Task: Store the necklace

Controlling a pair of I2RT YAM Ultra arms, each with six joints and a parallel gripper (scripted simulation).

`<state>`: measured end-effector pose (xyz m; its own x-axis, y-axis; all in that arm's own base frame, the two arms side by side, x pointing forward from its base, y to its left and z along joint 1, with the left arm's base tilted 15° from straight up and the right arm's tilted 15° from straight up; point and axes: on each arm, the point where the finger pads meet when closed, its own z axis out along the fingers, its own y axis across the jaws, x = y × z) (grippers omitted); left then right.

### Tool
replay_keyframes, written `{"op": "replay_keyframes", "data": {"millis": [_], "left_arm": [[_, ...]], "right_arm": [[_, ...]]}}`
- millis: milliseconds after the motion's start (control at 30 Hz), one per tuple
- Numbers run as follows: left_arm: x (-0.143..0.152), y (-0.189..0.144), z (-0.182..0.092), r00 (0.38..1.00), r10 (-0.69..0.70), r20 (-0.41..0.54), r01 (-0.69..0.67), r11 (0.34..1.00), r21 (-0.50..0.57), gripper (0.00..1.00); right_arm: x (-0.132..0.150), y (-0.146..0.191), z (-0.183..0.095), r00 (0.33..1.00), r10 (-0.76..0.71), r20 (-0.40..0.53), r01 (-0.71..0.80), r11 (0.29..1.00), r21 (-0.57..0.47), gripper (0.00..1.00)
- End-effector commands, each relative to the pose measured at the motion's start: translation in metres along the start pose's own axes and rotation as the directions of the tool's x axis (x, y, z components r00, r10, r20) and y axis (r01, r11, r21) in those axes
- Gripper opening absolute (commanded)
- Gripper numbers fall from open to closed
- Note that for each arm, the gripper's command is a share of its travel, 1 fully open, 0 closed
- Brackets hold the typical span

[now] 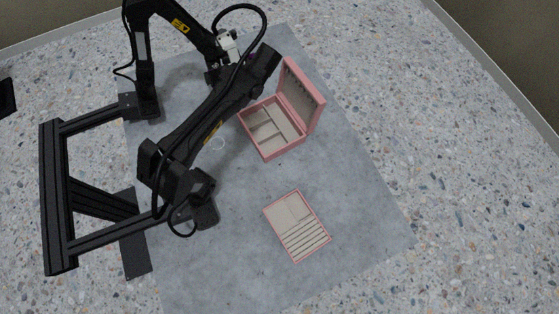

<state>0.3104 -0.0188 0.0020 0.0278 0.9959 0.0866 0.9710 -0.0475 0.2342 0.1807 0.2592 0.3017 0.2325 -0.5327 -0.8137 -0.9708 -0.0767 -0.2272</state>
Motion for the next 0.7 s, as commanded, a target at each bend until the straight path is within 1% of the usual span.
{"op": "replay_keyframes", "data": {"millis": [0, 133, 167, 200, 267, 400, 667], "left_arm": [[-0.0083, 0.0107, 0.0060, 1.000, 0.009, 0.015, -0.008, 1.000, -0.020, 0.24], [-0.0066, 0.0084, 0.0050, 1.000, 0.011, 0.015, -0.010, 1.000, -0.021, 0.24], [-0.0056, 0.0084, 0.0032, 1.000, 0.009, 0.015, -0.008, 1.000, -0.026, 0.16], [-0.0056, 0.0091, 0.0035, 1.000, 0.008, 0.015, -0.008, 0.999, -0.031, 0.10], [-0.0056, 0.0091, 0.0035, 1.000, 0.008, 0.015, -0.008, 0.999, -0.031, 0.10], [-0.0049, 0.0078, 0.0046, 1.000, 0.009, 0.014, -0.009, 0.999, -0.031, 0.00], [-0.0045, 0.0068, 0.0047, 1.000, 0.010, 0.021, -0.009, 0.999, -0.031, 0.00]], "right_arm": [[-0.0047, 0.0053, -0.0015, 1.000, 0.013, -0.011, -0.013, 1.000, -0.024, 1.00], [-0.0047, 0.0053, -0.0016, 1.000, 0.013, -0.011, -0.013, 1.000, -0.024, 1.00], [-0.0047, 0.0054, -0.0016, 1.000, 0.013, -0.011, -0.013, 1.000, -0.024, 1.00], [-0.0047, 0.0054, -0.0016, 1.000, 0.013, -0.011, -0.013, 1.000, -0.024, 1.00], [-0.0047, 0.0054, -0.0016, 1.000, 0.013, -0.011, -0.013, 1.000, -0.024, 1.00], [-0.0047, 0.0053, -0.0016, 1.000, 0.013, -0.011, -0.013, 1.000, -0.024, 1.00], [-0.0048, 0.0053, -0.0016, 1.000, 0.013, -0.011, -0.013, 1.000, -0.024, 1.00]]}}
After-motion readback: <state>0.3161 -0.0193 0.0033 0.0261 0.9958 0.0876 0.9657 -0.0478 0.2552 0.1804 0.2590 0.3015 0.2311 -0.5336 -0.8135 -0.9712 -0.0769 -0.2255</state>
